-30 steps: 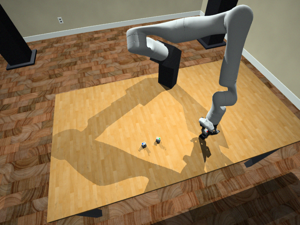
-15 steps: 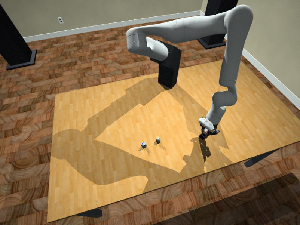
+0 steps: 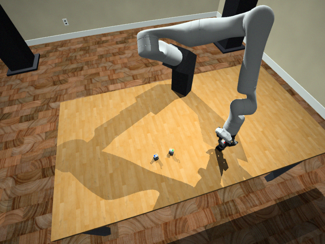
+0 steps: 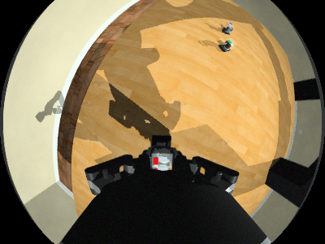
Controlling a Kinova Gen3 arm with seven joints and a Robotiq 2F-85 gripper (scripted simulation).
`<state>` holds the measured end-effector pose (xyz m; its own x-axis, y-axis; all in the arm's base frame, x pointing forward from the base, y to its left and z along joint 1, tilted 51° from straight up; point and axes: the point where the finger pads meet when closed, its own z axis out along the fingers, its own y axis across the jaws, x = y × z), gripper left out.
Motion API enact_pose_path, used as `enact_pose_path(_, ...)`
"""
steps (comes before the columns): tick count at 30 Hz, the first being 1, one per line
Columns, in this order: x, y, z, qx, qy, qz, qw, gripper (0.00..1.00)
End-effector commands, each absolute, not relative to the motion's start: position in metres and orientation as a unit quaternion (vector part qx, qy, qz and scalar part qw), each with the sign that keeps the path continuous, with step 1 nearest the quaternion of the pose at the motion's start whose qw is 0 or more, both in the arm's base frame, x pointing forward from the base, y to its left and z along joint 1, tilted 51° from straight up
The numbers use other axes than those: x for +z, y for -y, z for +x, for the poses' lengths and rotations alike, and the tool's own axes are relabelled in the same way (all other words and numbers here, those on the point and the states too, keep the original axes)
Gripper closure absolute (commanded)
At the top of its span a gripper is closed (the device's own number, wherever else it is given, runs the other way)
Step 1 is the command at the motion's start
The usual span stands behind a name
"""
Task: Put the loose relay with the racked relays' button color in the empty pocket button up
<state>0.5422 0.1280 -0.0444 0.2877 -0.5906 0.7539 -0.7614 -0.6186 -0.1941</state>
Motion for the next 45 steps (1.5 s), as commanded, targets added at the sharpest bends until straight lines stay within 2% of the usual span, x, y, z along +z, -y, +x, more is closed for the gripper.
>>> enact_pose_path(1,-0.0440,-0.1290,0.5423,0.419,0.424,0.796,0.101,1.00)
enact_pose_path(45,-0.0533,-0.1213,0.5510,0.419,0.424,0.796,0.101,1.00)
